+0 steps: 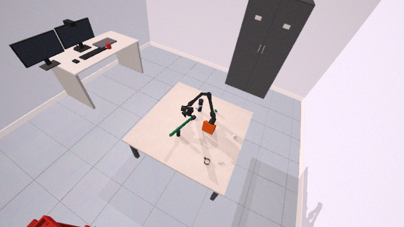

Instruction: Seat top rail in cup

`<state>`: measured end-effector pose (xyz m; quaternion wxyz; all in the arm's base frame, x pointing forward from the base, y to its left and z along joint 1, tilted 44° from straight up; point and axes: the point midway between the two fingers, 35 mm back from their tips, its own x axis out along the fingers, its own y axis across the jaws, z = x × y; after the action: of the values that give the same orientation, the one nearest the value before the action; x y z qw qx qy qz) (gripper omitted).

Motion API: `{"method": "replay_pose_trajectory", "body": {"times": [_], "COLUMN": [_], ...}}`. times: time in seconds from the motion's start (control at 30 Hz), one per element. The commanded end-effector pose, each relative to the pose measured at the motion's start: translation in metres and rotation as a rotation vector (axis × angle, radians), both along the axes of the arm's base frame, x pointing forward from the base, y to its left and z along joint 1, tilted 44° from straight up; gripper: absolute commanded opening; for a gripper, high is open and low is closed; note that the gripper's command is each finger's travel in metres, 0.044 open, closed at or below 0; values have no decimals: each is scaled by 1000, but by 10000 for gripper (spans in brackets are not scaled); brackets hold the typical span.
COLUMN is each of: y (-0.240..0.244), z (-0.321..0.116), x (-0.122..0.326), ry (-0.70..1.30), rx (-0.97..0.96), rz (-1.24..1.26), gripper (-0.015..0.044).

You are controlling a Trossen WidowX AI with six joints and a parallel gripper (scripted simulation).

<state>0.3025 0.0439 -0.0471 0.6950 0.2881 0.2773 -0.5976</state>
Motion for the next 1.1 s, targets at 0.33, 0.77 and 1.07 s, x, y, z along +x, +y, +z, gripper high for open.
{"method": "replay_pose_trajectory", "body": {"times": [0.33, 0.77, 1.07], "y": [-17, -30, -30], "z": [-17, -30, -30], "x": [1, 2, 2], "ry": [6, 4, 4], "rx": [-8, -10, -10], "rz": [3, 2, 2], "gripper": [440, 440, 223]}}
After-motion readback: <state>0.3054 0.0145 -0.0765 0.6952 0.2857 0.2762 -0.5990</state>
